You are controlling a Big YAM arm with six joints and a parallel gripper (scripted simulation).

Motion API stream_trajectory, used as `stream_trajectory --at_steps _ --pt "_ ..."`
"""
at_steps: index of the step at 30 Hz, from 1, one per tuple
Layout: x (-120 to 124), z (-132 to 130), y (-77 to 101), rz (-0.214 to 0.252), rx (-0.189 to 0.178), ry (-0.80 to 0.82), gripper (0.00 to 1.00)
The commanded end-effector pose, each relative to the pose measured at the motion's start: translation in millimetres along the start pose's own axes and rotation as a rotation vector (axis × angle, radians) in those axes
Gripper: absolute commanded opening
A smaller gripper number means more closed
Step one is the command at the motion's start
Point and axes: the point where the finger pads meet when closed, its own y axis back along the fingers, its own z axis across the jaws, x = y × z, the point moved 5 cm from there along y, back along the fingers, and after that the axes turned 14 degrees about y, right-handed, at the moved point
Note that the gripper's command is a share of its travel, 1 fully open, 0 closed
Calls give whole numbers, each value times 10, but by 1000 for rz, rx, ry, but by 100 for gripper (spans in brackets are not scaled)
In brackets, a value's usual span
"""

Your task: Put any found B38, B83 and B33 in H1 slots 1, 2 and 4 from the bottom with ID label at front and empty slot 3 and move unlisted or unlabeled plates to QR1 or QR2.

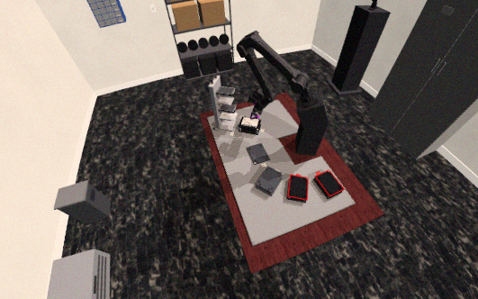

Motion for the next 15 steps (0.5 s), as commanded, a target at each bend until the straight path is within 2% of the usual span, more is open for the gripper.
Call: stream_trajectory --at_steps 1,2,9,15 --pt "-108 29 -81 54 -31 26 100" --pt "-108 29 -81 54 -31 26 100" --pt "-388 -36 -249 232 -75 28 100" --pt "-483 -59 -280 385 -112 30 100"
